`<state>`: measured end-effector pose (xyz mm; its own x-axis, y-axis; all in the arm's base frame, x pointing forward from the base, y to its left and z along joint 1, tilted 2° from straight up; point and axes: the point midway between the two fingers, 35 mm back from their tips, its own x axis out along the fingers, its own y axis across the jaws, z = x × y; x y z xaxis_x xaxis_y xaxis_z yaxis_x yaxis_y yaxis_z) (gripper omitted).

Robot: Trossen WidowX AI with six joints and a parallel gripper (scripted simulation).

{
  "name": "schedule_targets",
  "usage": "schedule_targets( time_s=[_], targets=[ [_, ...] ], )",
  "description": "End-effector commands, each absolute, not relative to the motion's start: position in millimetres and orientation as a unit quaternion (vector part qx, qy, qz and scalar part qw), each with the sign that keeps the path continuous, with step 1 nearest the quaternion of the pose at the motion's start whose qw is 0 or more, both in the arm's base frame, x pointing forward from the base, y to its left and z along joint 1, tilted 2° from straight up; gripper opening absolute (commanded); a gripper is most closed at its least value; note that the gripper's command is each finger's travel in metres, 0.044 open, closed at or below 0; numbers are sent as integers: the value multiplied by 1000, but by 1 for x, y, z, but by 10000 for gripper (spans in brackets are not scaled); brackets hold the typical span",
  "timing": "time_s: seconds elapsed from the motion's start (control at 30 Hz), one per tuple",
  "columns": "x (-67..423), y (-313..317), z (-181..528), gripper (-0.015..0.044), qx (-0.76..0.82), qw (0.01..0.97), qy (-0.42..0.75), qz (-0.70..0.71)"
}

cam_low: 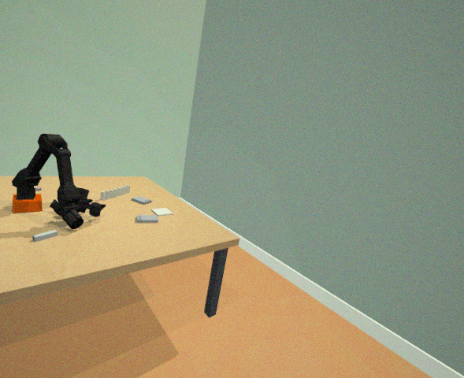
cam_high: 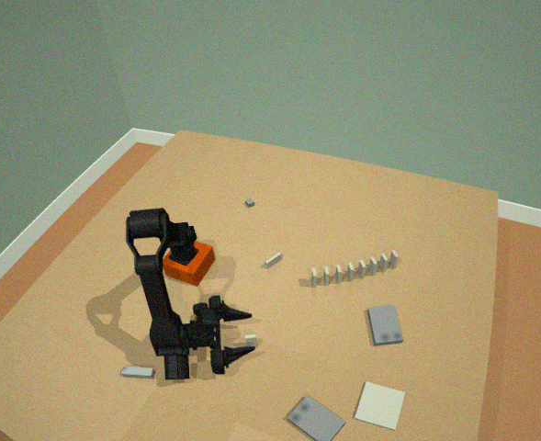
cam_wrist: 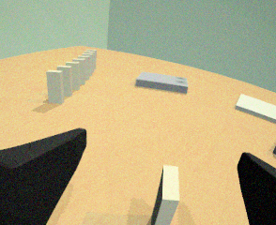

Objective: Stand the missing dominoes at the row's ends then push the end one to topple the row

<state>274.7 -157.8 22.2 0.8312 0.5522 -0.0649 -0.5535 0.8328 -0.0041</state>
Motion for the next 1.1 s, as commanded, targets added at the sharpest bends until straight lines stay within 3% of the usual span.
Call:
schedule_targets(
  time_s=[0.0, 0.2, 0.47, 0.77, 1.07],
  targets=[
    [275, -160, 57, 440, -31, 957, 25, 288],
    [276, -159, 58, 440, -19, 954, 43, 297],
    [283, -151, 42, 440, 129, 882, 338, 302],
    [288, -155, 49, 440, 259, 761, 591, 67],
    [295, -148, 81, 440, 316, 667, 639, -216]
  ],
)
